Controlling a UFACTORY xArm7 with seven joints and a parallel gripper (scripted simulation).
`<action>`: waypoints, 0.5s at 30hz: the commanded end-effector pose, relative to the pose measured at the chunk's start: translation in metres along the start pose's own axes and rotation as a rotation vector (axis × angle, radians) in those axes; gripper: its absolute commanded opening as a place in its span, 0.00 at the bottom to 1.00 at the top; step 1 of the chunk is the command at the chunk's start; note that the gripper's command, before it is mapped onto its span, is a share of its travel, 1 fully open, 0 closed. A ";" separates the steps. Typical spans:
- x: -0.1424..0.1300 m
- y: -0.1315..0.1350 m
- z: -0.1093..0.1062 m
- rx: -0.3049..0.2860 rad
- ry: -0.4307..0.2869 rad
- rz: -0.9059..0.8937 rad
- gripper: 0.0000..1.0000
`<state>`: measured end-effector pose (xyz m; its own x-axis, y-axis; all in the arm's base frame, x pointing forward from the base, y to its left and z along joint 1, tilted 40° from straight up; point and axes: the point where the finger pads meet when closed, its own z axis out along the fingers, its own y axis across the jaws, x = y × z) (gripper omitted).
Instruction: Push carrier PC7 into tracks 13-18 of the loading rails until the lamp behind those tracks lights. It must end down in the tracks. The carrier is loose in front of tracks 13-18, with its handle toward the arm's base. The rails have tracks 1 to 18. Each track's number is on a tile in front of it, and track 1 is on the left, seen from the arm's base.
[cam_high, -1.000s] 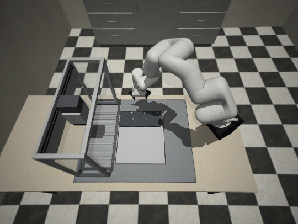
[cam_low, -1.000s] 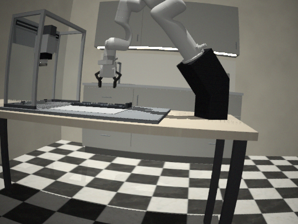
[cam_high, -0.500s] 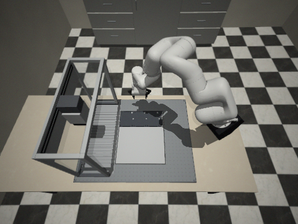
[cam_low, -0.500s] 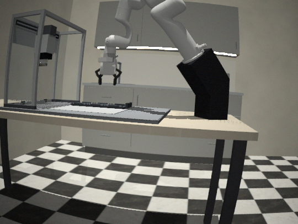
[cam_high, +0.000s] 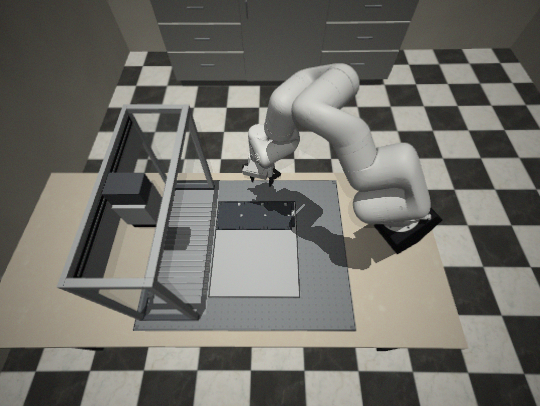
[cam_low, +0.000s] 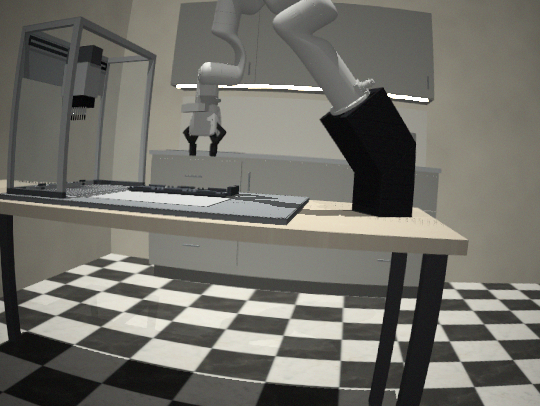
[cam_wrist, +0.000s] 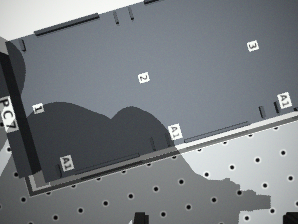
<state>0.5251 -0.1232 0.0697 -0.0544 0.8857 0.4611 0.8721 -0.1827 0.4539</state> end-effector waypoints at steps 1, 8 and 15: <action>0.006 -0.022 -0.002 -0.009 -0.006 0.157 0.82; 0.016 -0.055 -0.001 -0.010 -0.004 0.391 0.82; 0.023 -0.079 -0.001 -0.010 -0.004 0.557 0.82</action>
<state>0.4684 -0.0944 0.0481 0.3266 0.7214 0.6107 0.8135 -0.5434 0.2069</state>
